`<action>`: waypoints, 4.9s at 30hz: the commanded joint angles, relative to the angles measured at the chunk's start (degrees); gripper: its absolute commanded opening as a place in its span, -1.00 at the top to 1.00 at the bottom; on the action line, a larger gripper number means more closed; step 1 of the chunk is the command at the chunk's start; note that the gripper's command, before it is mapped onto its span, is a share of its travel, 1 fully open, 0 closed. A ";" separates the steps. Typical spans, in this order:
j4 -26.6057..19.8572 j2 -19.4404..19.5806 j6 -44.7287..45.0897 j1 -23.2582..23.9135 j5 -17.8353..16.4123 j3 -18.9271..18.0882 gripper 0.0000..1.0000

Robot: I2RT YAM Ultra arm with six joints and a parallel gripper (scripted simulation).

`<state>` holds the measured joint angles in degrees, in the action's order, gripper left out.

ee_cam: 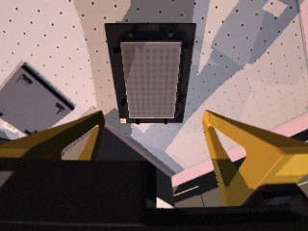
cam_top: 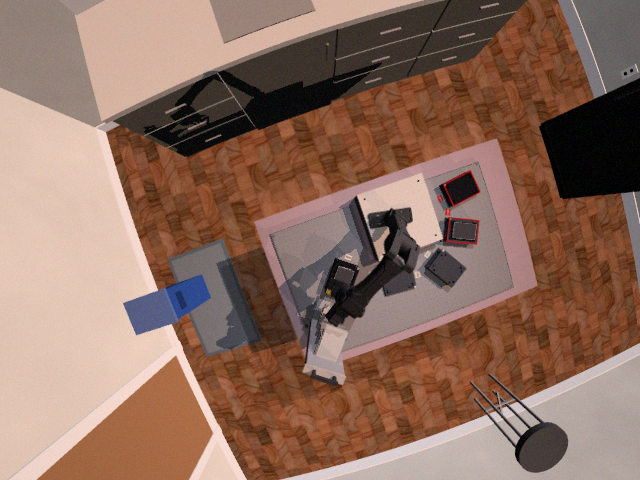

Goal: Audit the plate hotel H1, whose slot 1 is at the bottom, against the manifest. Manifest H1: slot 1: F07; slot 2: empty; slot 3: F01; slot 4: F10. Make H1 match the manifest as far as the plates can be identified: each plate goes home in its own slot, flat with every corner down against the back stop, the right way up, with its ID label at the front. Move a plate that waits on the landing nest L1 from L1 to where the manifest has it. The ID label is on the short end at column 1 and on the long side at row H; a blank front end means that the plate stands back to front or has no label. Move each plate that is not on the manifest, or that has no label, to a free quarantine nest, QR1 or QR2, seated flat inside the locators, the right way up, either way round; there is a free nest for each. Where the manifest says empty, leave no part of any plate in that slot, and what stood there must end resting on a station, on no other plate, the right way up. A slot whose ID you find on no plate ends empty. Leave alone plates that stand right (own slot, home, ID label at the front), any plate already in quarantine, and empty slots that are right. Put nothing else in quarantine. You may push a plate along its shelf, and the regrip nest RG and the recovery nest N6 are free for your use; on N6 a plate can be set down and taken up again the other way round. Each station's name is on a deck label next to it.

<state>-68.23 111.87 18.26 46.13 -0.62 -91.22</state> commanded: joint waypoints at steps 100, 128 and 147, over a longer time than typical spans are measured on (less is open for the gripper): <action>24.34 -37.31 -29.81 -31.42 6.97 30.40 -1.00; 55.78 -52.82 -28.66 -35.12 13.96 54.97 -1.00; 60.09 -55.68 -33.87 -46.33 24.25 59.53 -1.00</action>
<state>-7.01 56.38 -13.30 1.54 20.21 -31.27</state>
